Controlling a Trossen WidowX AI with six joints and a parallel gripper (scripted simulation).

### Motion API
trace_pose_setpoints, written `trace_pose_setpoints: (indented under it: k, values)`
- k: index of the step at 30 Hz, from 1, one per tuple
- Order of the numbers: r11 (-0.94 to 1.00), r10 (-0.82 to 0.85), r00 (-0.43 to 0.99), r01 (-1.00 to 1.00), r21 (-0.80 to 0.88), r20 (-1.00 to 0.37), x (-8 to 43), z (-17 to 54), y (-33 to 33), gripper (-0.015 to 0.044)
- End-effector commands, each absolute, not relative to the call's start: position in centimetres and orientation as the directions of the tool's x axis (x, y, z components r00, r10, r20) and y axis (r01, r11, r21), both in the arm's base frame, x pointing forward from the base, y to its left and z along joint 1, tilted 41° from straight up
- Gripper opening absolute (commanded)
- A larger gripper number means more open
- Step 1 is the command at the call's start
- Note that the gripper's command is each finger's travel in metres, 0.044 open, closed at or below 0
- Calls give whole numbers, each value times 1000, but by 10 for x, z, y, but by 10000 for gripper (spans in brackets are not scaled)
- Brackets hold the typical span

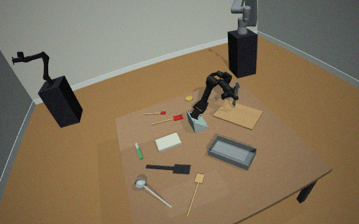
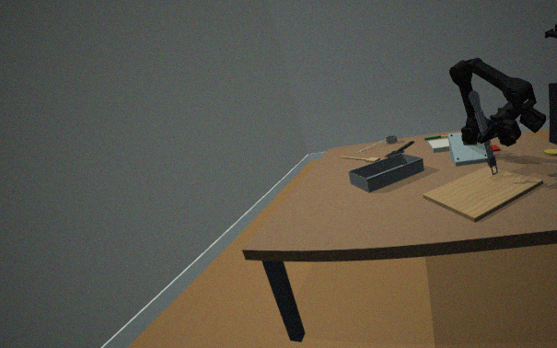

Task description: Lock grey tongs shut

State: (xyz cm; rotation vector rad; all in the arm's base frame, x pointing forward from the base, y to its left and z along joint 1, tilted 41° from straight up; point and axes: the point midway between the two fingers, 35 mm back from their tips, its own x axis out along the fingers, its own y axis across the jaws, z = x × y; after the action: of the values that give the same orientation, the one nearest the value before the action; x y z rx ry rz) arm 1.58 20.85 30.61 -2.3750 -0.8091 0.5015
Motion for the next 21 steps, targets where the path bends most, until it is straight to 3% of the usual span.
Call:
trace_pose_setpoints:
  k: [1,10,21]
  values:
    - [-732,592,763,375,-569,-260,26,300,207,-150]
    - [-855,474,732,252,-453,-489,41,281,201,-150]
    - [-918,389,588,187,-349,-709,46,267,197,-150]
